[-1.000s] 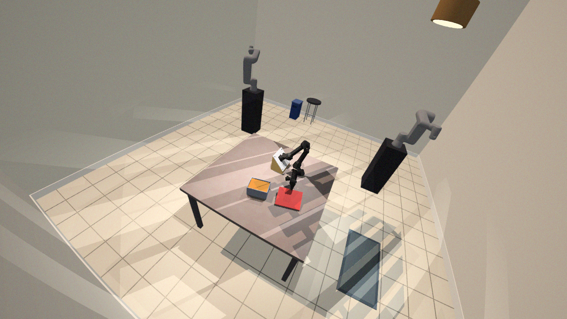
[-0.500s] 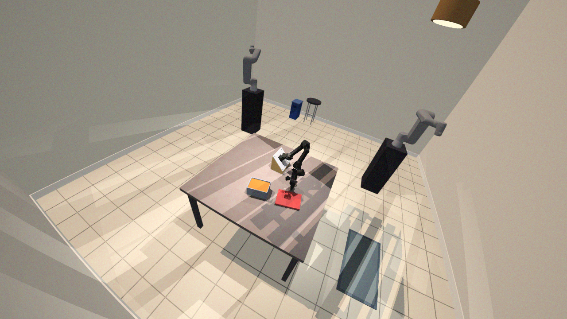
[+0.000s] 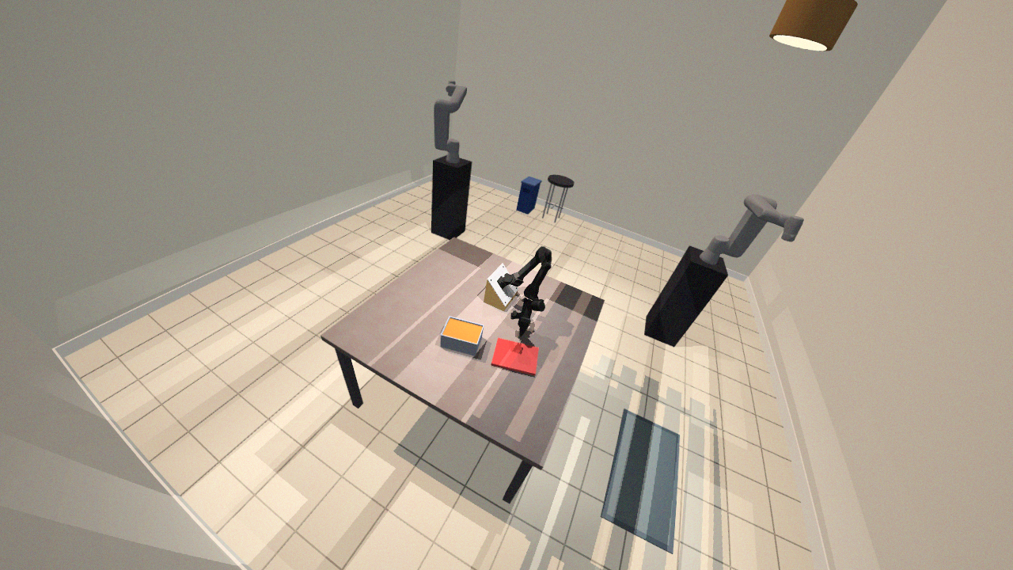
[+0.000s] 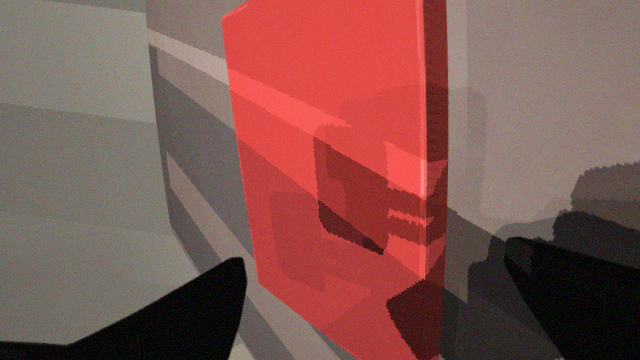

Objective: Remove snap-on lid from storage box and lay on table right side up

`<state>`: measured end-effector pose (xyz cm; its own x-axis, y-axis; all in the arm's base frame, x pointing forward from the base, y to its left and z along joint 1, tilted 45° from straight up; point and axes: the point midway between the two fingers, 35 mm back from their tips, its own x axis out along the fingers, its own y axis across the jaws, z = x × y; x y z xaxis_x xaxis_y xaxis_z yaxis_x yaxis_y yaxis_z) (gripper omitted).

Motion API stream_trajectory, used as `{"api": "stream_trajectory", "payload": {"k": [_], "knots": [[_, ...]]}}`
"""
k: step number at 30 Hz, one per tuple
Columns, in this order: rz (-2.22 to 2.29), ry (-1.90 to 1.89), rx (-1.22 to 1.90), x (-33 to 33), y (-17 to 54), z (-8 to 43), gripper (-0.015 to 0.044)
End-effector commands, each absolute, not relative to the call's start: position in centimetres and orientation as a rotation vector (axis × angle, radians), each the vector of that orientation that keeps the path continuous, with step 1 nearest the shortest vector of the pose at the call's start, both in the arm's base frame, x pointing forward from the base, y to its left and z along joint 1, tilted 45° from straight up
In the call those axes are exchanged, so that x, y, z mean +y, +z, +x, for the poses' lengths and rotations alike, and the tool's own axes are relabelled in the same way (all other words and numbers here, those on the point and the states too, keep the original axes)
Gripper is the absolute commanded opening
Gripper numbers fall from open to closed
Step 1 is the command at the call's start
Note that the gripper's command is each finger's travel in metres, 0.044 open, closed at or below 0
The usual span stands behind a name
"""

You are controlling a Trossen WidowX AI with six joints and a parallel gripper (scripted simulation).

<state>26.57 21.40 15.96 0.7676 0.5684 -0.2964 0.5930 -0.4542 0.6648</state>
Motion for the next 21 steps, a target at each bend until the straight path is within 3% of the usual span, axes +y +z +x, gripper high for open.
{"api": "stream_trajectory", "payload": {"k": [1, 21], "knots": [[2.163, -0.044, 0.864, 21.2, 15.7, 25.7, 0.044], [2.163, -0.045, 0.864, 20.4, 15.7, 23.0, 0.044]]}}
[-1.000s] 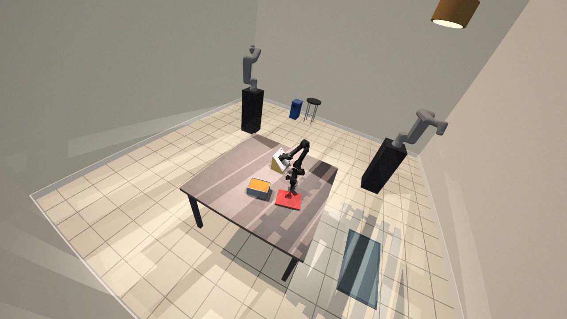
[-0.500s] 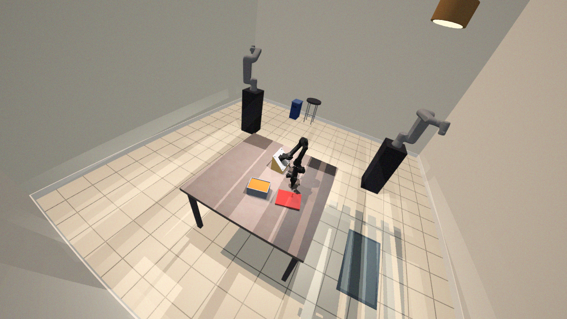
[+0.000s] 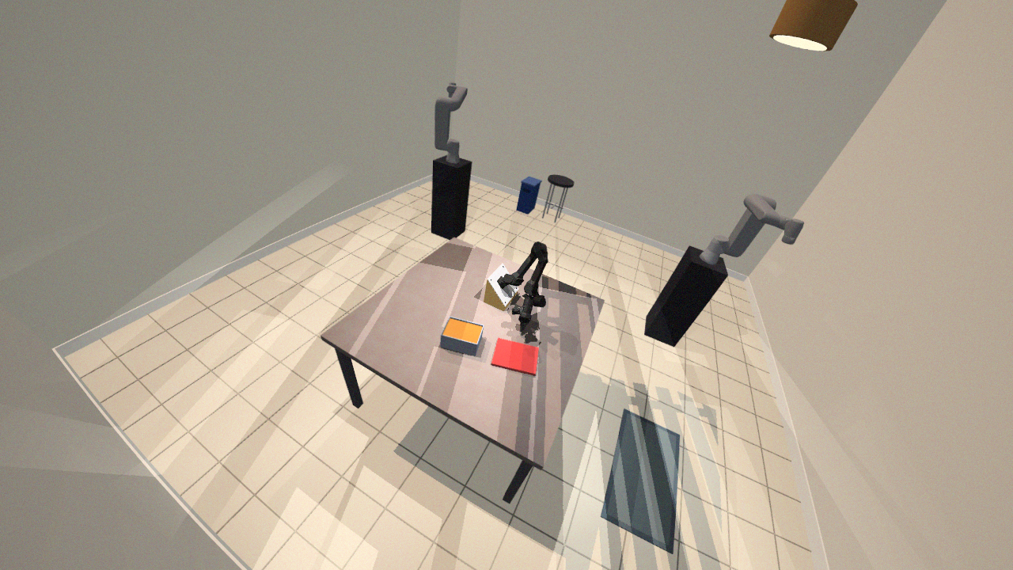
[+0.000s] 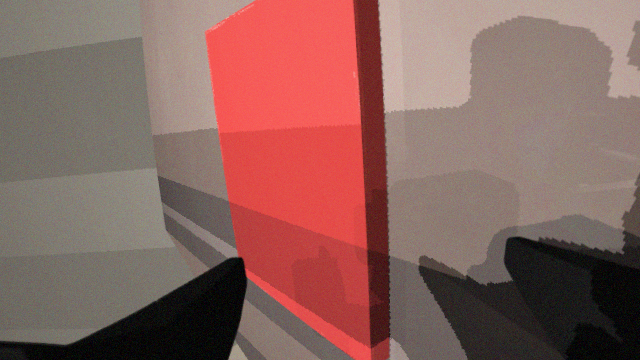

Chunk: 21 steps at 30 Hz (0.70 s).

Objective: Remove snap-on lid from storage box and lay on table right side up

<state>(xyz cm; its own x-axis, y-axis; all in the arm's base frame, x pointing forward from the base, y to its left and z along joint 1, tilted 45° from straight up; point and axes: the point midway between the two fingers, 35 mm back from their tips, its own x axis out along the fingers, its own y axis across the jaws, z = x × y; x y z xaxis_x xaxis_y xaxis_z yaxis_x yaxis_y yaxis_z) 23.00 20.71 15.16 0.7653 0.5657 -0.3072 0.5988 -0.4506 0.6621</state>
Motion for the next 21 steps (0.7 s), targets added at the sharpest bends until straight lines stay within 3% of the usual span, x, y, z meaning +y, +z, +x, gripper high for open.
{"api": "stream_trajectory", "payload": {"k": [1, 21], "knots": [[2.163, -0.045, 0.864, 20.3, 15.8, 22.9, 0.044], [2.162, -0.045, 0.864, 17.4, 18.2, 21.4, 0.044]]}}
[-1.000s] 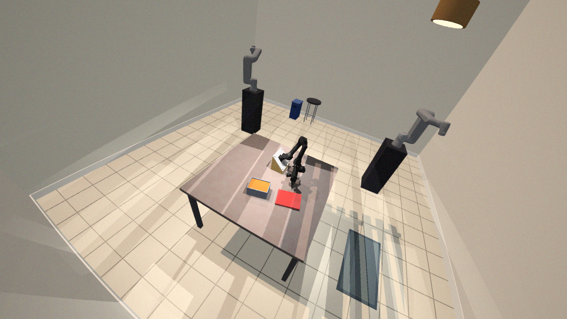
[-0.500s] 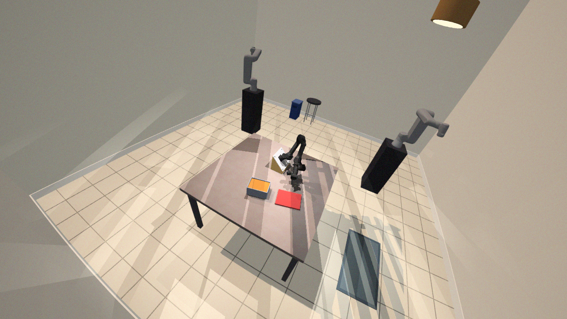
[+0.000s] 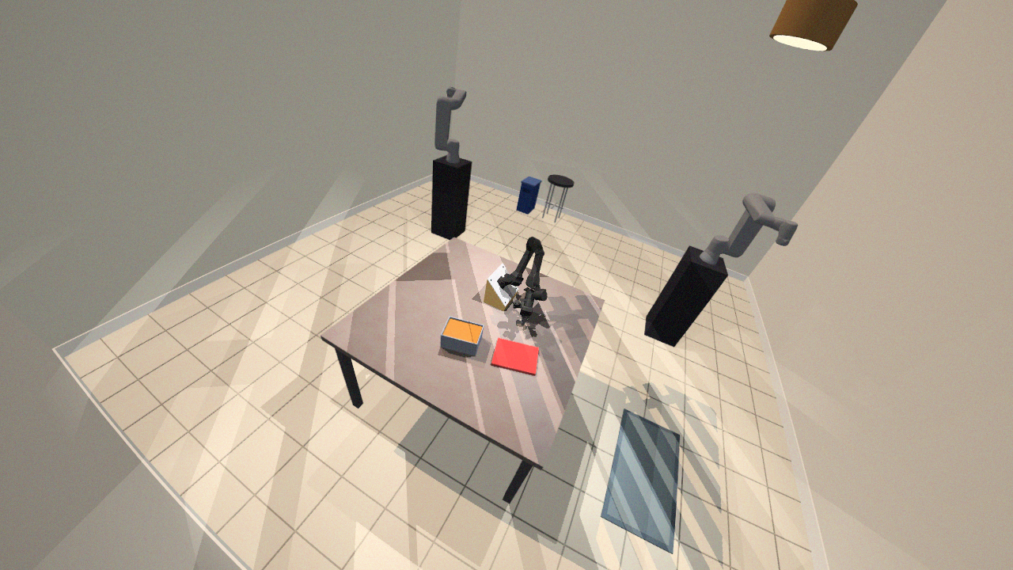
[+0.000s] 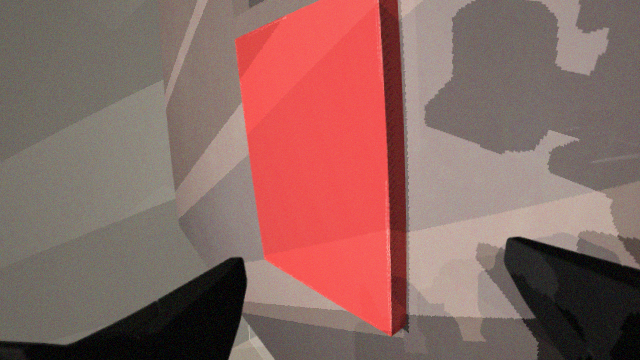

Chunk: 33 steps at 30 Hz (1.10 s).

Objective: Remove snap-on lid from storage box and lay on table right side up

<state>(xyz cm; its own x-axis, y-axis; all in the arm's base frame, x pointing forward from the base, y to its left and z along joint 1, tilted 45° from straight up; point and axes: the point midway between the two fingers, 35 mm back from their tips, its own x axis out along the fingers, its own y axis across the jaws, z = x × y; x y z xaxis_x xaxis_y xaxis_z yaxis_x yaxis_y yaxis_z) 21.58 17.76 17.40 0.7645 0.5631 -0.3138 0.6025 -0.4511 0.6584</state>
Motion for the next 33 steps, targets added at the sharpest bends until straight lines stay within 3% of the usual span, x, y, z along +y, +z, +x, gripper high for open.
{"api": "stream_trajectory", "payload": {"k": [1, 33], "knots": [[2.162, -0.045, 0.864, 17.3, 18.3, 21.3, 0.044], [2.161, -0.046, 0.864, 15.0, 19.8, 20.2, 0.044]]}}
